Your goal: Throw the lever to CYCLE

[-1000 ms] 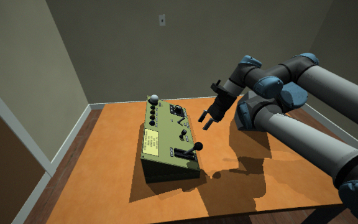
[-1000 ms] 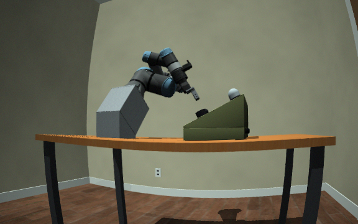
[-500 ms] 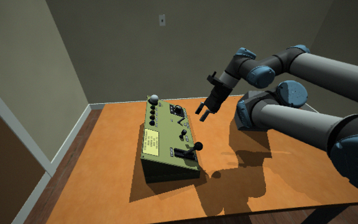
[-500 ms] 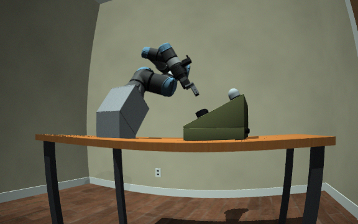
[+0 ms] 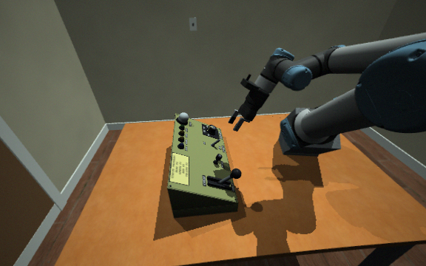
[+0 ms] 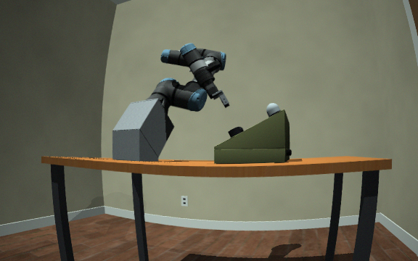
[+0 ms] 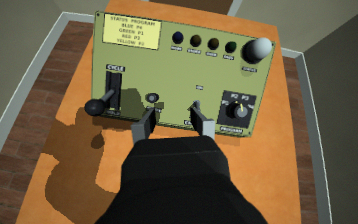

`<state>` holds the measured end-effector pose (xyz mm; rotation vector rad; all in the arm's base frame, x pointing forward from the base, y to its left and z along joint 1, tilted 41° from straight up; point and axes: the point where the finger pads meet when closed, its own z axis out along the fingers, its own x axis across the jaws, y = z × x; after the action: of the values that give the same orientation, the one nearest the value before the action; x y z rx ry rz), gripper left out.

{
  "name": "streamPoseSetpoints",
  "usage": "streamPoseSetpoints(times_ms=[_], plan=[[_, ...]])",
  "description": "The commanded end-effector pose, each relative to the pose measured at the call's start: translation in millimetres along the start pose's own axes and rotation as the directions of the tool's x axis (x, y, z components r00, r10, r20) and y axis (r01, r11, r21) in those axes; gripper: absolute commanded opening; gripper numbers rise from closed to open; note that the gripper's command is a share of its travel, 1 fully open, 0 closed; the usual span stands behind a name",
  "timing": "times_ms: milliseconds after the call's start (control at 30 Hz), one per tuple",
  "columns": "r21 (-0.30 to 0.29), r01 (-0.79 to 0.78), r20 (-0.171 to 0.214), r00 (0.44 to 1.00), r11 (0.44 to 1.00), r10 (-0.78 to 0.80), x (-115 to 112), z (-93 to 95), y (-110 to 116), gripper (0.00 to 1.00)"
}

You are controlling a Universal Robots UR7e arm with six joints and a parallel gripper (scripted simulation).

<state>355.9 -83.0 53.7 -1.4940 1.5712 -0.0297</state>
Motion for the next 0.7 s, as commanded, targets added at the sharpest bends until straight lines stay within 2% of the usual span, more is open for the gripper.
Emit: streamPoseSetpoints(times_ms=[0,100,167,433,667], plan=[[0.001,0.000,0.000,1.000,1.000,0.000,27.9,-0.5,7.7,1.00],[0.001,0.000,0.000,1.000,1.000,0.000,45.0,0.5,14.1,1.00],[0.001,0.000,0.000,1.000,1.000,0.000,45.0,0.5,14.1,1.00],[0.001,0.000,0.001,1.000,1.000,0.000,81.9,6.4,32.3,1.00],[0.002,0.000,0.002,1.000,1.000,0.000,101.0,11.8,44.5,1.00]])
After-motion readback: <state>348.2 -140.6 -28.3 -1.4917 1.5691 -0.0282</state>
